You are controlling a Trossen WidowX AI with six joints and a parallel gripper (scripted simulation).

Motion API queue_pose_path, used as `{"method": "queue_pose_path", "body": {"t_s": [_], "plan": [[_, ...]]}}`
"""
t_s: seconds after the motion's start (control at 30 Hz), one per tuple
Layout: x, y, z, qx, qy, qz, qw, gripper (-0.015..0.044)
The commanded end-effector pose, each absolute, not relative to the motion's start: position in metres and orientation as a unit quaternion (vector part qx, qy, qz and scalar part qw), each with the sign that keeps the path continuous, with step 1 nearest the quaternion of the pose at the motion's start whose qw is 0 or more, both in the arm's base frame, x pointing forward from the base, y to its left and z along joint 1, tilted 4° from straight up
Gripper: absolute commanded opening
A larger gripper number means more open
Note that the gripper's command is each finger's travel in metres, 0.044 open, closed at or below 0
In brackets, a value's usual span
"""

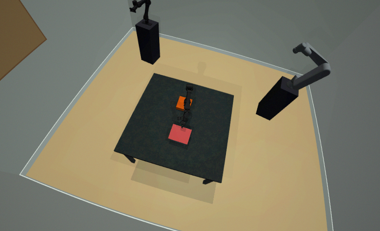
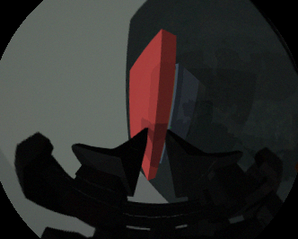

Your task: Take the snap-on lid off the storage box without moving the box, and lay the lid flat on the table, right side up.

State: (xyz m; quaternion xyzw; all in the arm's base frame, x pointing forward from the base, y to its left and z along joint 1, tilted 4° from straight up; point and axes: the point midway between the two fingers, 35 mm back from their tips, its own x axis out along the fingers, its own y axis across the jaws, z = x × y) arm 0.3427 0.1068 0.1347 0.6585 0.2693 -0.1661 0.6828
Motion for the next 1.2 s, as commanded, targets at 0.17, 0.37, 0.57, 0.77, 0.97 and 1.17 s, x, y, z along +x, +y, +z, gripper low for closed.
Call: {"method": "queue_pose_path", "body": {"t_s": [0.17,0.37,0.57,0.77,0.97,1.17], "plan": [[0.347,0.108,0.153,0.661,0.266,-0.158,0.684,0.0],[0.35,0.109,0.162,0.661,0.266,-0.158,0.684,0.0],[0.354,0.109,0.17,0.661,0.266,-0.158,0.684,0.0],[0.358,0.11,0.178,0.661,0.266,-0.158,0.684,0.0],[0.362,0.11,0.187,0.661,0.266,-0.157,0.684,0.0],[0.367,0.111,0.195,0.661,0.265,-0.157,0.684,0.0]]}}
